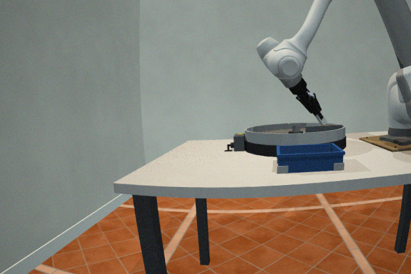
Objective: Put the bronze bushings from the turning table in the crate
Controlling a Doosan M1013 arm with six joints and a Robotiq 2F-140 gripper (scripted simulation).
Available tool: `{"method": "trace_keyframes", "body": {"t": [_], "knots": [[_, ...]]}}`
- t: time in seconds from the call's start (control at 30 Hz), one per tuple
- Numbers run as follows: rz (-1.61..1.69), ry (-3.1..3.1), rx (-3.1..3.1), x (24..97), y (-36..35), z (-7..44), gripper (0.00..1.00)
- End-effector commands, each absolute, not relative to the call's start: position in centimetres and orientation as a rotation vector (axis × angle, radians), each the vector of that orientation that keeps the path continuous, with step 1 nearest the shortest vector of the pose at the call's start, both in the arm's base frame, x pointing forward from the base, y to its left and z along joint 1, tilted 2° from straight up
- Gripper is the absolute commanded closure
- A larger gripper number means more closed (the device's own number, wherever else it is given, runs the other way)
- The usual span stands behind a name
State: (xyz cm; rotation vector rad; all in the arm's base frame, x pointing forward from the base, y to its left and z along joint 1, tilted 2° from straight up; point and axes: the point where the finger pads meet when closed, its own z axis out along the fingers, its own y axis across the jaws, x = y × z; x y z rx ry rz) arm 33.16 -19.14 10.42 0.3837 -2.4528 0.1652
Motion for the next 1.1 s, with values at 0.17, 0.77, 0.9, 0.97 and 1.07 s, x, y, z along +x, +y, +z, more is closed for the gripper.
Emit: {"method": "trace_keyframes", "body": {"t": [0.17, 0.77, 0.9, 0.97, 1.07], "knots": [[0.163, -2.453, 0.383, 33.1, -19.1, 10.4, 1.00], [0.163, -2.453, 0.383, 33.1, -19.1, 10.4, 1.00], [0.163, -2.453, 0.383, 33.1, -19.1, 10.4, 1.00], [0.163, -2.453, 0.383, 33.4, -19.6, 10.4, 1.00], [0.163, -2.453, 0.383, 34.0, -21.1, 10.4, 1.00]]}}
